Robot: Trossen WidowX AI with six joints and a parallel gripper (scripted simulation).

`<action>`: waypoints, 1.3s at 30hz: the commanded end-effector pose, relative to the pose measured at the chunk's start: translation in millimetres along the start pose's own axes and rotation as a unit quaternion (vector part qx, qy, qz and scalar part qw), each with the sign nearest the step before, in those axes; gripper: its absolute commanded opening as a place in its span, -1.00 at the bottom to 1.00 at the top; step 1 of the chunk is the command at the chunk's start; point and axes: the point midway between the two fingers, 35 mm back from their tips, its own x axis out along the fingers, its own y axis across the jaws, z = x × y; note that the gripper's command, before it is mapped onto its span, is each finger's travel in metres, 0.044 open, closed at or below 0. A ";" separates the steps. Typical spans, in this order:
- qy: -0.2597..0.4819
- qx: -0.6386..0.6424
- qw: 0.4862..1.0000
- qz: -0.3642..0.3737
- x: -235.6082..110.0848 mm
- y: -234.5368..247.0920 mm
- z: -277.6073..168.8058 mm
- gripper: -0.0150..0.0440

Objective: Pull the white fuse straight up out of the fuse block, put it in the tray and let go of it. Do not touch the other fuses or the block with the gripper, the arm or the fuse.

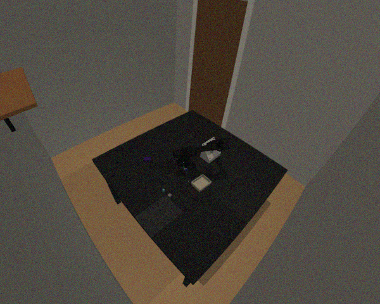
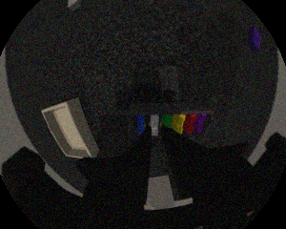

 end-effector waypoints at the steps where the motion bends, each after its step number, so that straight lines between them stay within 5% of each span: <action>1: 0.000 0.003 1.000 0.002 1.5 0.0 -0.2 -0.27; 39: 0.000 0.000 1.000 0.000 6.6 0.1 0.3 -0.49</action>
